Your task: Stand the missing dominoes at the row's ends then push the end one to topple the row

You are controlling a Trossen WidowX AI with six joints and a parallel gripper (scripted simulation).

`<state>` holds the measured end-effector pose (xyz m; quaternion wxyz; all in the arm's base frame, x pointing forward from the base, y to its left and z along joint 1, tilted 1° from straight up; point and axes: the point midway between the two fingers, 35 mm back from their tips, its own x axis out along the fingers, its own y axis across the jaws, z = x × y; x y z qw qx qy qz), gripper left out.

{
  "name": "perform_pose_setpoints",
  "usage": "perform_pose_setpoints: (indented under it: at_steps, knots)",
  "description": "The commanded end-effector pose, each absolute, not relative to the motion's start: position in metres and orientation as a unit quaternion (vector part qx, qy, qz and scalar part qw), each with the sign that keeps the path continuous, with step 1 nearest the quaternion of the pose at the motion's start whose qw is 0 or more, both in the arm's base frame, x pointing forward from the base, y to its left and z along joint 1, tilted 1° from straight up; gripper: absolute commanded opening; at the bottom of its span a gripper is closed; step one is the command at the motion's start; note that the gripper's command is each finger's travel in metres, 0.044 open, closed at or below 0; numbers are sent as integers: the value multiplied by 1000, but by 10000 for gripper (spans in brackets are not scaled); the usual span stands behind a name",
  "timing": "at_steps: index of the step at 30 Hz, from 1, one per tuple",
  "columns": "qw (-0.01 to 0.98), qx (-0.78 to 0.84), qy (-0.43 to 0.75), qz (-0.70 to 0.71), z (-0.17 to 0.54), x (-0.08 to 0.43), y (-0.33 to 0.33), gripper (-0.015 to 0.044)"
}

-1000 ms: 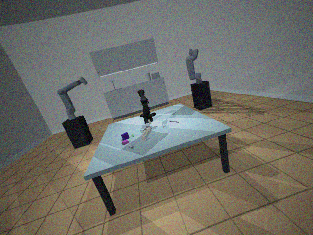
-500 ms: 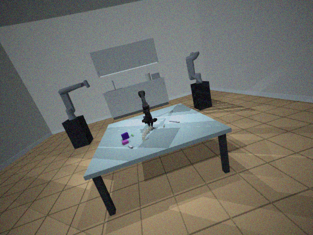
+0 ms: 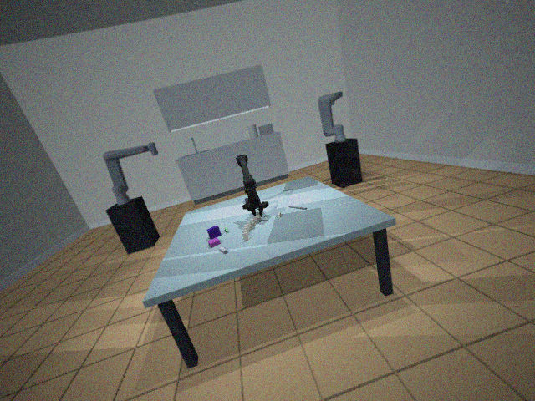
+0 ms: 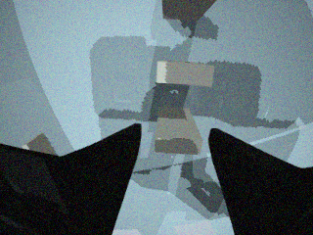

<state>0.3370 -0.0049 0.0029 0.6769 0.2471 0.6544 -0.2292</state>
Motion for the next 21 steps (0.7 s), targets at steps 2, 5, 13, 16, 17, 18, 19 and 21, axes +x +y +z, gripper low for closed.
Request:
perform_pose_setpoints:
  at_steps: [2,5,13,16,17,18,19,21]
  knots:
    - [676,249,654,-229,2,337,-4,343]
    - [676,249,654,-229,2,337,-4,422]
    - [677,248,654,-229,66,342,-6,440]
    - [677,247,654,-229,118,336,-7,440]
    - [677,247,654,-229,128,334,-7,440]
    - [677,247,654,-229,132,333,-7,440]
    - [677,247,654,-229,132,332,-7,440]
    - [677,247,654,-229,132,332,-7,440]
